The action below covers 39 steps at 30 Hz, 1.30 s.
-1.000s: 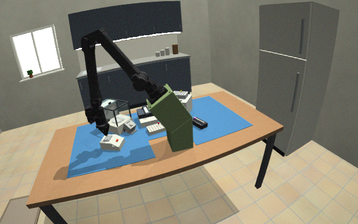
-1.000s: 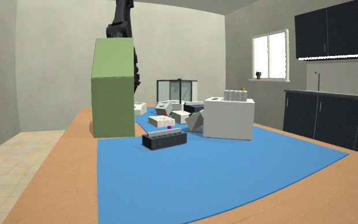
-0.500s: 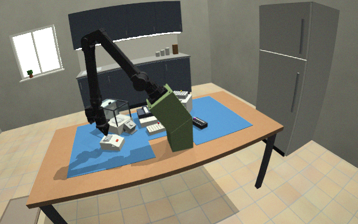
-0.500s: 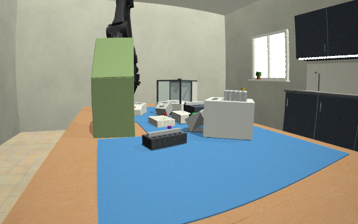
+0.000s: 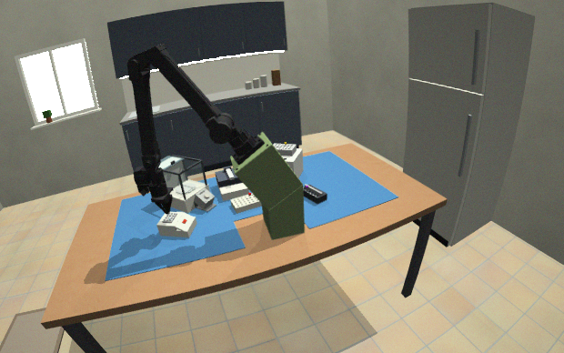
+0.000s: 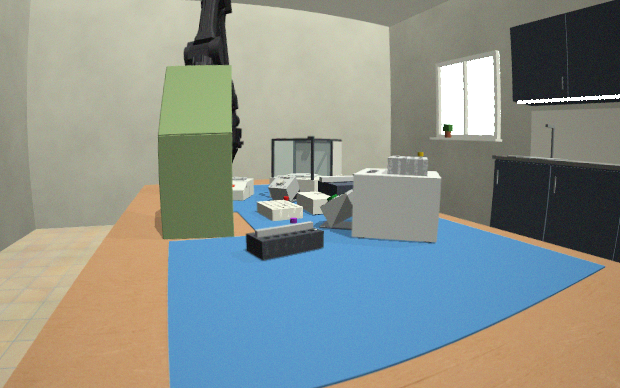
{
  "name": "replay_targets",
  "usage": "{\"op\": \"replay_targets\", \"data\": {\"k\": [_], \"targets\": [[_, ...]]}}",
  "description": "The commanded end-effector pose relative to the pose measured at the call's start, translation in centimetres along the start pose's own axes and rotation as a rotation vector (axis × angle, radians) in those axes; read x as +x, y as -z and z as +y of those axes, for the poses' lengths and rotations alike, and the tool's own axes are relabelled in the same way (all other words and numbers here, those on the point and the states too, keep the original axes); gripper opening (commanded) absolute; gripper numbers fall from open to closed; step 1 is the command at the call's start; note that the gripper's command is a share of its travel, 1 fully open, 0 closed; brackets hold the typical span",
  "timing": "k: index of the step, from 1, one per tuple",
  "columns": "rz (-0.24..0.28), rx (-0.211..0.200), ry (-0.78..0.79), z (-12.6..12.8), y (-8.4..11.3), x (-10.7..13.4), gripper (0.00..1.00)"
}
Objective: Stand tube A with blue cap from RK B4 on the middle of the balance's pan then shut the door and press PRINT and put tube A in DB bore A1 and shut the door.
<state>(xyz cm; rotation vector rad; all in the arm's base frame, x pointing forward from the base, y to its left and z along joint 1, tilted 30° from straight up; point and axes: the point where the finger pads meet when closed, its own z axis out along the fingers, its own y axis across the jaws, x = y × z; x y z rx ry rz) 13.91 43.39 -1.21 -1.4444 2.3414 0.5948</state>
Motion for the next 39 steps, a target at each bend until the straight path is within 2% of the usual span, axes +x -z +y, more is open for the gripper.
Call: {"op": "replay_targets", "data": {"k": [1, 31, 32, 36, 39], "targets": [[0.008, -0.002, 0.002, 0.4, -0.6, 0.1, 0.09], [0.007, 0.0, 0.002, 0.1, -0.6, 0.4, 0.09], [-0.003, 0.0, 0.002, 0.2, 0.8, 0.0, 0.09], [0.007, 0.0, 0.001, 0.1, -0.5, 0.2, 0.09], [-0.004, -0.002, 0.003, 0.2, -0.6, -0.2, 0.09]]}}
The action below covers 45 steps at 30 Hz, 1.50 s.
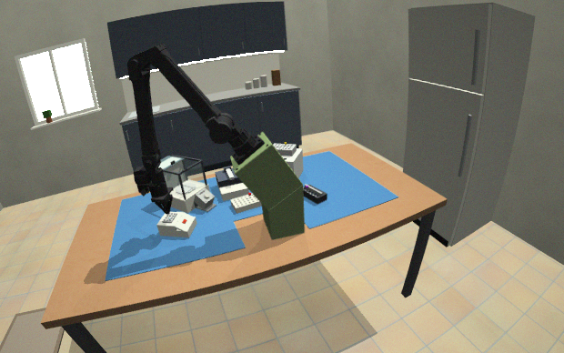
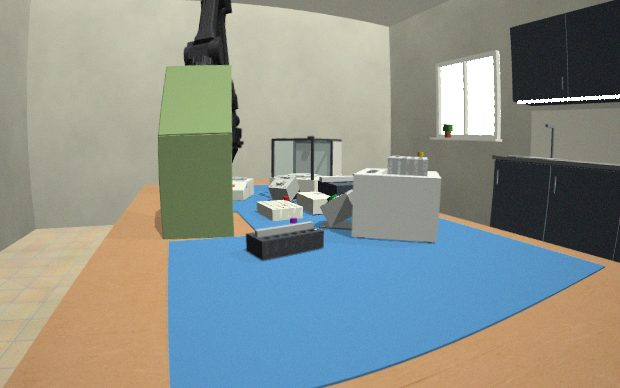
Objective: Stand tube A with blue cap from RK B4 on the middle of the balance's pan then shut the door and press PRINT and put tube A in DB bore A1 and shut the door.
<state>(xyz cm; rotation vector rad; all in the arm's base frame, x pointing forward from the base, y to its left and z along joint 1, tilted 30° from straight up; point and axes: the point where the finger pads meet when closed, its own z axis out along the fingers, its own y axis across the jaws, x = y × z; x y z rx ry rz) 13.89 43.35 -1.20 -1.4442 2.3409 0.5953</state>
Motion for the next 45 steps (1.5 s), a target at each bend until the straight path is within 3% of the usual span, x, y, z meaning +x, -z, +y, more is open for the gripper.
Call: {"op": "replay_targets", "data": {"k": [1, 19, 24, 28, 45], "targets": [[-0.004, -0.002, 0.003, 0.3, -0.7, -0.3, 0.09], [0.001, -0.002, 0.001, 0.3, -1.3, -0.1, 0.09], [-0.011, -0.002, 0.002, 0.3, 0.1, -0.5, 0.09], [0.005, -0.001, 0.0, 0.2, -1.2, -0.1, 0.09], [-0.006, -0.004, 0.003, 0.4, -1.9, -0.4, 0.09]]}}
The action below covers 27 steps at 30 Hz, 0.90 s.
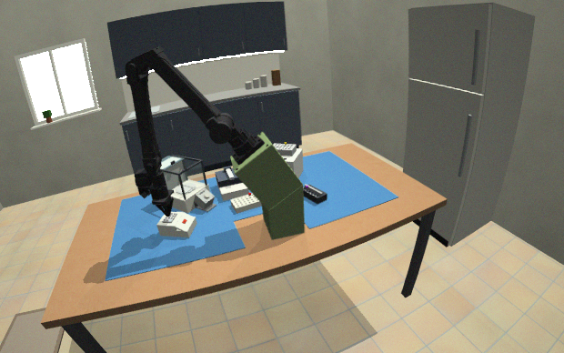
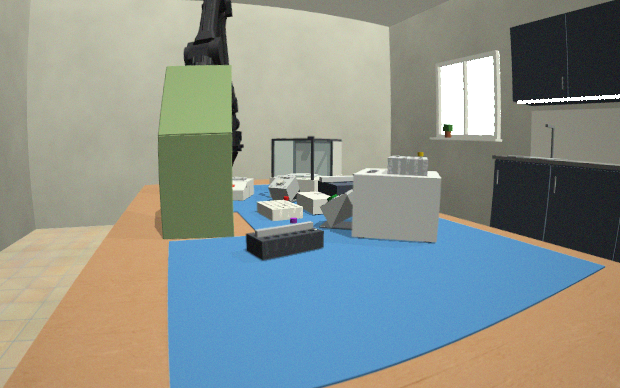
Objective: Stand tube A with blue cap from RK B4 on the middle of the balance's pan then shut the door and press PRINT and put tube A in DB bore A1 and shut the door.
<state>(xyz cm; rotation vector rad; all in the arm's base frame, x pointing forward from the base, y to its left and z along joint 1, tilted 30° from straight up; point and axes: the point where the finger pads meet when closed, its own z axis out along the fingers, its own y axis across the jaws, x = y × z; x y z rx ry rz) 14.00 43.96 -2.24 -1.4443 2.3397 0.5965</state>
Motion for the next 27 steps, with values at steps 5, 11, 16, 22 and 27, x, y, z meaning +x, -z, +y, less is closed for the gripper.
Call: {"op": "replay_targets", "data": {"k": [5, 11, 16, 22, 27], "targets": [[-0.005, -0.003, 0.002, 0.4, -1.0, -0.4, 0.09], [-0.003, -0.002, 0.001, 0.4, -1.2, -0.2, 0.09], [-0.005, -0.003, 0.002, 0.5, -1.4, -0.3, 0.09], [-0.005, -0.002, 0.001, 0.4, -1.7, -0.3, 0.09], [-0.002, -0.003, 0.002, 0.4, -2.0, -0.1, 0.09]]}}
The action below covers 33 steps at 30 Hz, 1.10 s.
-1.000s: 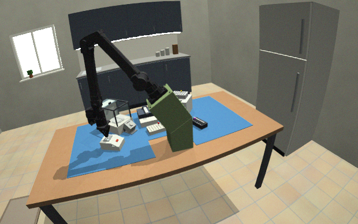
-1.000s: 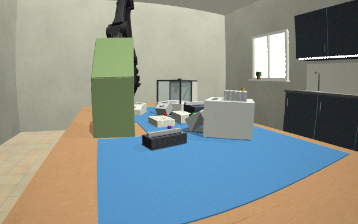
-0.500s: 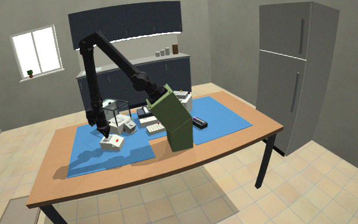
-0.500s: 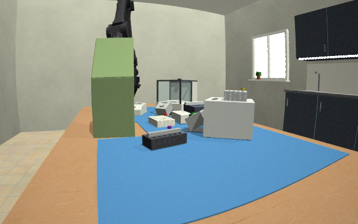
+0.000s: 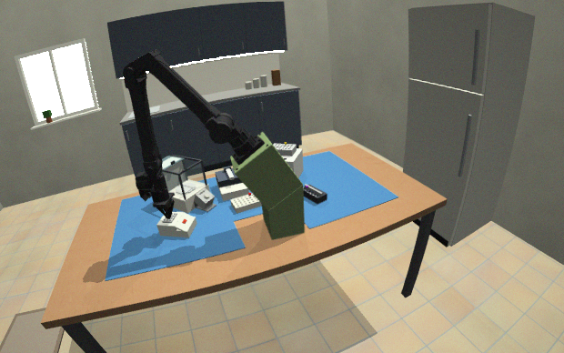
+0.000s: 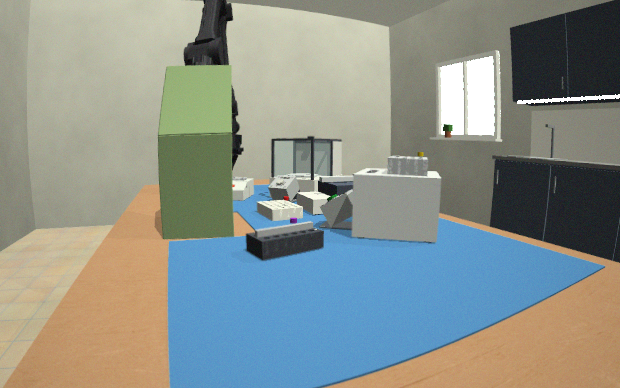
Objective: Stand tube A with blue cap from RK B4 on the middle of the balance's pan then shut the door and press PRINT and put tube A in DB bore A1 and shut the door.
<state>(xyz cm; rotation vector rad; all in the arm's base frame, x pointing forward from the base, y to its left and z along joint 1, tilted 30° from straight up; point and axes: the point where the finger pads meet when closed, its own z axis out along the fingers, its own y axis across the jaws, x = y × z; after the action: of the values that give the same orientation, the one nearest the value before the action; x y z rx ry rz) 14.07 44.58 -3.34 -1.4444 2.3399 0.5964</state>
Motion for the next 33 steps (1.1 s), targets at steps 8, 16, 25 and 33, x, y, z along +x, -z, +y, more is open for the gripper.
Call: {"op": "replay_targets", "data": {"k": [8, 16, 25, 33], "targets": [[-0.002, -0.002, 0.001, 0.4, -1.02, -0.14, 0.09], [0.007, 0.0, 0.0, 0.3, -1.01, 0.17, 0.09], [0.007, -0.001, 0.0, 0.32, -1.01, 0.16, 0.09], [0.007, -0.001, 0.0, 0.34, -1.01, 0.14, 0.09]]}}
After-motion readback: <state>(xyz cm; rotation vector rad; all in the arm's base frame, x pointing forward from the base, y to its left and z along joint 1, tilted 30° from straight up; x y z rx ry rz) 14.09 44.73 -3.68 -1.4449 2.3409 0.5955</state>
